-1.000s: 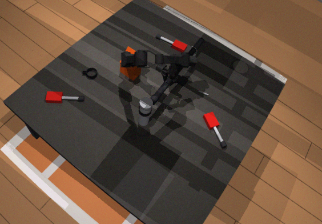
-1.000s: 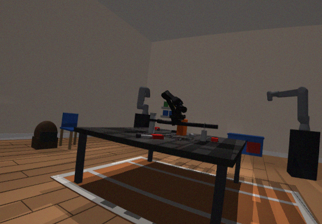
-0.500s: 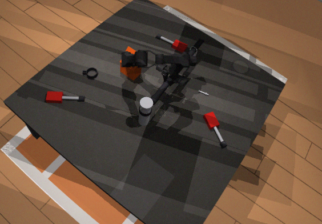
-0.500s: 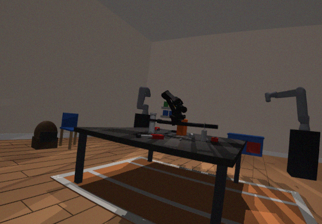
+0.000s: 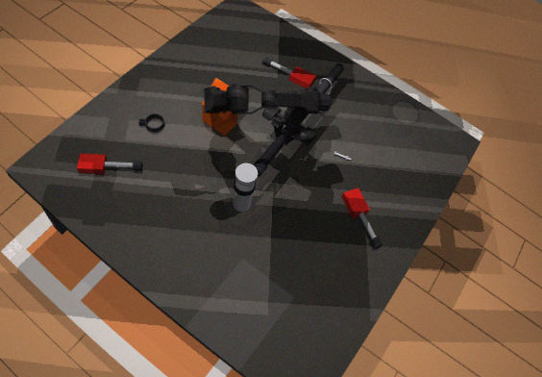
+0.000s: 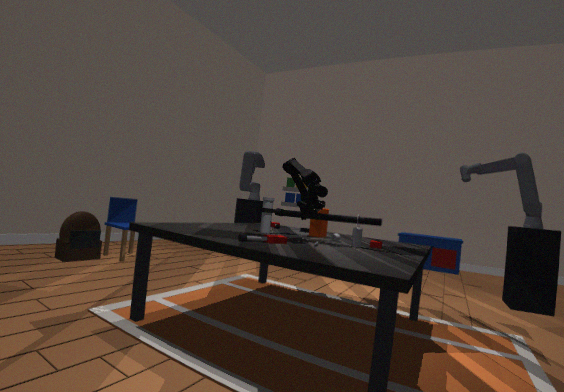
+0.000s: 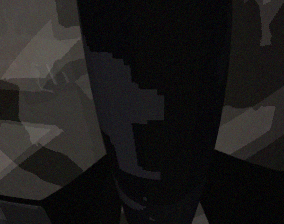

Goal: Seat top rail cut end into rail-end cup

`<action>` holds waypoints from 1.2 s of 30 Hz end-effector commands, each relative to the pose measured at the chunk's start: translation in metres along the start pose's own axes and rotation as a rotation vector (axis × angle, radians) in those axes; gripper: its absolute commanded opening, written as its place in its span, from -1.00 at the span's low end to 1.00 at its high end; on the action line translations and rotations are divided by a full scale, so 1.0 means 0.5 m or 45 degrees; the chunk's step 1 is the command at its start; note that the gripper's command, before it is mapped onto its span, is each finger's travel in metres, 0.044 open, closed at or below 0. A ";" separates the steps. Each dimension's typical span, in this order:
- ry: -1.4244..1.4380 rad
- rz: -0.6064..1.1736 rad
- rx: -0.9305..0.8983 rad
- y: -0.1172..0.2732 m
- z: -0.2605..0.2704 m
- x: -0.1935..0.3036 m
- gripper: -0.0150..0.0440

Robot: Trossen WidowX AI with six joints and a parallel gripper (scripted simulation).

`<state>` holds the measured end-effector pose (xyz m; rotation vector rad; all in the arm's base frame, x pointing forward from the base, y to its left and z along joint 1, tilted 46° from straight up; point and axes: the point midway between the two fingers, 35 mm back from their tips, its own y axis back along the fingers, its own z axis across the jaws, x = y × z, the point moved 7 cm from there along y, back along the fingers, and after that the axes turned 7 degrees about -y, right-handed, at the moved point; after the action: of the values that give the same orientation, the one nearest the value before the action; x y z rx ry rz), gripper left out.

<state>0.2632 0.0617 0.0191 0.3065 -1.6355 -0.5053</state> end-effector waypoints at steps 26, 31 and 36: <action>0.002 0.016 0.007 0.008 -0.002 0.004 -0.49; 0.000 0.012 -0.002 0.004 -0.001 0.003 -0.49; 0.000 0.010 -0.005 0.002 -0.001 0.003 -0.49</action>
<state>0.2635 0.0620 0.0207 0.2964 -1.6350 -0.5024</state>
